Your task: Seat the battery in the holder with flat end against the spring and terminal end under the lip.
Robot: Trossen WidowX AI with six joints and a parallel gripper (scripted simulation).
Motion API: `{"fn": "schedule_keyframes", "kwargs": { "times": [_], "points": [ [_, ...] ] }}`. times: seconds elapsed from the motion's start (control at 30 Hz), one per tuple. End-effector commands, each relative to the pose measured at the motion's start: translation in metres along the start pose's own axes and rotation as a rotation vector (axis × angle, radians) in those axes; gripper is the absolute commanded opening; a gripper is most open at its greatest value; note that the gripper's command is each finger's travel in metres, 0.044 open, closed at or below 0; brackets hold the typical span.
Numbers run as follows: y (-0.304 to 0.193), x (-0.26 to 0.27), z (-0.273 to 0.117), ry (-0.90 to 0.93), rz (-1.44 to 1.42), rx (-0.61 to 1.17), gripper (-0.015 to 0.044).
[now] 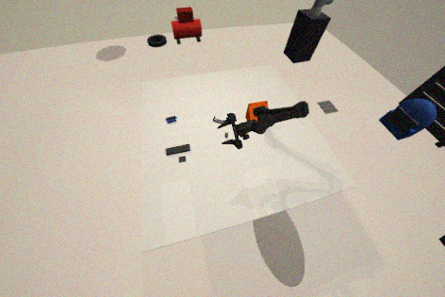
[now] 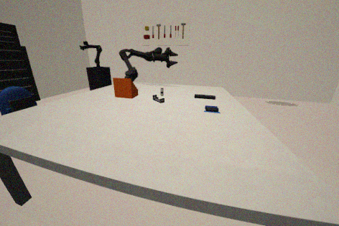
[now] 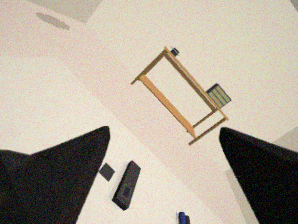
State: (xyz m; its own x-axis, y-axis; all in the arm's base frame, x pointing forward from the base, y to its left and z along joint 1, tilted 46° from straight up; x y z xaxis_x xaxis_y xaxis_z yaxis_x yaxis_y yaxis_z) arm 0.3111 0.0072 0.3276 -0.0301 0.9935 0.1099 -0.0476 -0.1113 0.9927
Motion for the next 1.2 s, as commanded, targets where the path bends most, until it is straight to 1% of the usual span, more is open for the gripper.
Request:
{"fn": "schedule_keyframes", "kwargs": {
  "times": [0.0, 0.03, 0.1, 0.17, 0.23, 0.33, 0.47, 0.53, 0.63, 0.7, 0.73, 1.03, 1.17],
  "points": [
    [-0.002, -0.001, 0.001, -0.001, -0.001, 0.01, 0.0374],
    [-0.008, -0.002, 0.003, -0.002, -0.002, 0.039, 0.0347],
    [-0.032, -0.01, 0.011, -0.009, -0.002, 0.157, 0.0295],
    [-0.071, -0.023, 0.018, -0.019, 0.016, 0.351, 0.0242],
    [-0.116, -0.039, 0.015, -0.03, 0.067, 0.581, 0.019],
    [-0.169, -0.055, -0.002, -0.032, 0.186, 0.882, 0.0111],
    [-0.214, -0.063, -0.035, -0.001, 0.428, 1.225, 0.0006],
    [-0.226, -0.063, -0.053, 0.017, 0.588, 1.37, 0.0],
    [-0.231, -0.061, -0.075, 0.042, 0.873, 1.544, 0.0],
    [-0.229, -0.06, -0.081, 0.05, 1.005, 1.599, 0.0],
    [-0.229, -0.06, -0.082, 0.051, 1.022, 1.605, 0.0],
    [-0.23, -0.059, -0.082, 0.051, 1.021, 1.605, 0.0],
    [-0.252, -0.044, -0.078, 0.047, 1.019, 1.604, 0.0]
  ]
}}
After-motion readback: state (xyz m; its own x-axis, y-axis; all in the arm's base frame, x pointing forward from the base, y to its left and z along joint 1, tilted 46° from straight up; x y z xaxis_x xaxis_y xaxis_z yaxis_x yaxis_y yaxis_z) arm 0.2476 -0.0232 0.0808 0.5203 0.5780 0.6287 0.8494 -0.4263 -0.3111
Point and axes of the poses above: the point midway between the two fingers, 35 mm back from their tips, its own z axis out along the fingers, its own x axis across the jaws, y = z × x, the point moved 1 cm from there along -z, back along the fingers, and after that the axes turned 7 degrees about z, right-handed, at the moved point
